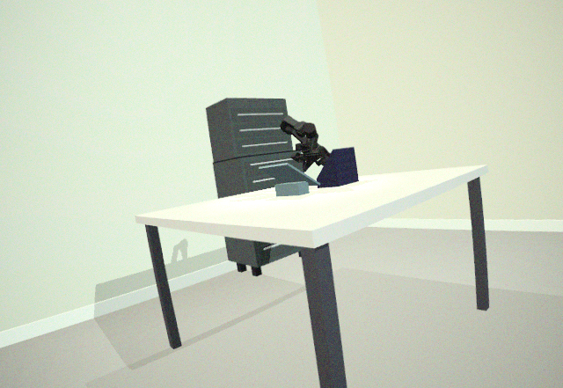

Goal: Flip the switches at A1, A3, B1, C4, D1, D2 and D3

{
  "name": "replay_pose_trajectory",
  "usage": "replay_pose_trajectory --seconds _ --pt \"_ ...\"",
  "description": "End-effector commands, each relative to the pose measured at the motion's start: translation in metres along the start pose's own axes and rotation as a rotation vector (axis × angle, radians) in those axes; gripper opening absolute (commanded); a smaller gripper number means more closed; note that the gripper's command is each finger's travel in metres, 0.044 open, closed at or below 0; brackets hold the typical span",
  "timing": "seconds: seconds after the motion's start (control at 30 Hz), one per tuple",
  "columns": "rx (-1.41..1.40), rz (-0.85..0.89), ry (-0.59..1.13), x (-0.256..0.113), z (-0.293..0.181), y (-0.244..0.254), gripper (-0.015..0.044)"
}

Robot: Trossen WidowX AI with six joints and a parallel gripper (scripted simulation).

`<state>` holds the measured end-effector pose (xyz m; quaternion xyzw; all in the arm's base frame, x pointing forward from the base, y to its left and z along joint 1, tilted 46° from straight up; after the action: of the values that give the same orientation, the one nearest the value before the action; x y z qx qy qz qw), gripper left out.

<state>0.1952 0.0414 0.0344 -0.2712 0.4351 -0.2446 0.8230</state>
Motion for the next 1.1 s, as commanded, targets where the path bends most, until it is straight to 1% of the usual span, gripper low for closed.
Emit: replay_pose_trajectory --seconds 0.0,0.47,1.07 --pt "-0.002 -0.008 -0.002 0.009 0.0 -0.002 0.0" --pt "-0.002 -0.008 -0.001 0.024 0.001 -0.002 0.0" --pt "-0.002 -0.008 -0.001 0.024 0.001 -0.002 0.0"
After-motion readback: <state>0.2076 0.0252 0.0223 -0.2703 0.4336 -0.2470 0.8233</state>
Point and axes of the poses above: the point midway between the two fingers, 35 mm back from their tips, its own x axis out along the fingers, its own y axis across the jaws, z = x × y, the point moved 3 cm from there along -x, back along the fingers, and after that the axes turned 7 degrees about x, right-handed, at the moved point
